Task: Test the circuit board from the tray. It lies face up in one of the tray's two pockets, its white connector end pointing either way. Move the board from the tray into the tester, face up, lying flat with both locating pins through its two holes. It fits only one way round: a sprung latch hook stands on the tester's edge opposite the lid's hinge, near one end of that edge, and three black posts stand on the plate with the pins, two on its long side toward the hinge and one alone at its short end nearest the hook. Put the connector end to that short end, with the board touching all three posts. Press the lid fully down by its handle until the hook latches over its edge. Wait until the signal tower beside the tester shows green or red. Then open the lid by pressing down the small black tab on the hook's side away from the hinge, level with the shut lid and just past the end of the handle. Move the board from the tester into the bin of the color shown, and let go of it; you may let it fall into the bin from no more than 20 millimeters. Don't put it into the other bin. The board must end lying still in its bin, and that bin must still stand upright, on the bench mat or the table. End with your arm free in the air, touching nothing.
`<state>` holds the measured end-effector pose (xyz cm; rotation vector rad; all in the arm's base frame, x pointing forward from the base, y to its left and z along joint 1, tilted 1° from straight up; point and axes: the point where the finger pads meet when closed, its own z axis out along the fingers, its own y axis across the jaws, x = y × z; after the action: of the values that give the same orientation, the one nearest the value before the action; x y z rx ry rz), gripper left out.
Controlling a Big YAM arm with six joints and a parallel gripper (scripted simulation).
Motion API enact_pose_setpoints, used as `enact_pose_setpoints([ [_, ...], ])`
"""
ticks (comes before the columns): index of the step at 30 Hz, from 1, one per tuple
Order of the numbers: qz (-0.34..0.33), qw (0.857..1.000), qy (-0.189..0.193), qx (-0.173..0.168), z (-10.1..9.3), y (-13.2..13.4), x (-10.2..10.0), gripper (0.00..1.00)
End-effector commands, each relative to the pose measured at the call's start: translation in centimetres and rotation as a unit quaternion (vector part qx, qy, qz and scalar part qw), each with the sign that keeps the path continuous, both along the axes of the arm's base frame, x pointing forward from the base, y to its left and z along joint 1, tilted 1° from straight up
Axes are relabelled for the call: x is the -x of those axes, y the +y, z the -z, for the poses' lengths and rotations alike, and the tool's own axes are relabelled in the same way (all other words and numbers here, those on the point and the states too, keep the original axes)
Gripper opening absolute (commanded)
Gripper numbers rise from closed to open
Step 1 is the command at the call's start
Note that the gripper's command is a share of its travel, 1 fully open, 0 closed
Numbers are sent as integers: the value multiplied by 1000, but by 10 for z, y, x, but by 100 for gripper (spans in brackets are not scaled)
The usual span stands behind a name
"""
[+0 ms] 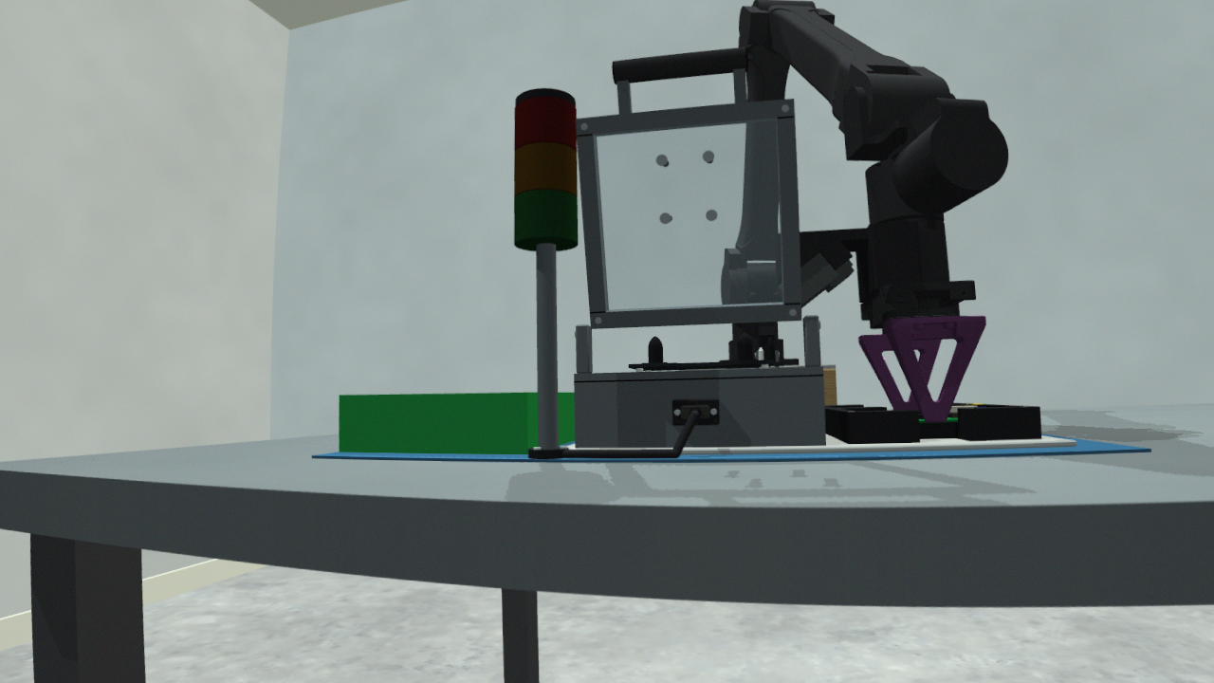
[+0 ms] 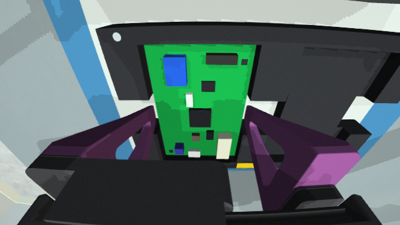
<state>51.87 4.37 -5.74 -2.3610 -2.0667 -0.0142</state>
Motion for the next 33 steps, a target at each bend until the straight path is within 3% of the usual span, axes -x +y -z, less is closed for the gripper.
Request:
enact_pose_setpoints([
  [1,-3,1000,1,2,9,9,-4,81],
  [33,-3,1000,1,2,9,9,-4,74],
])
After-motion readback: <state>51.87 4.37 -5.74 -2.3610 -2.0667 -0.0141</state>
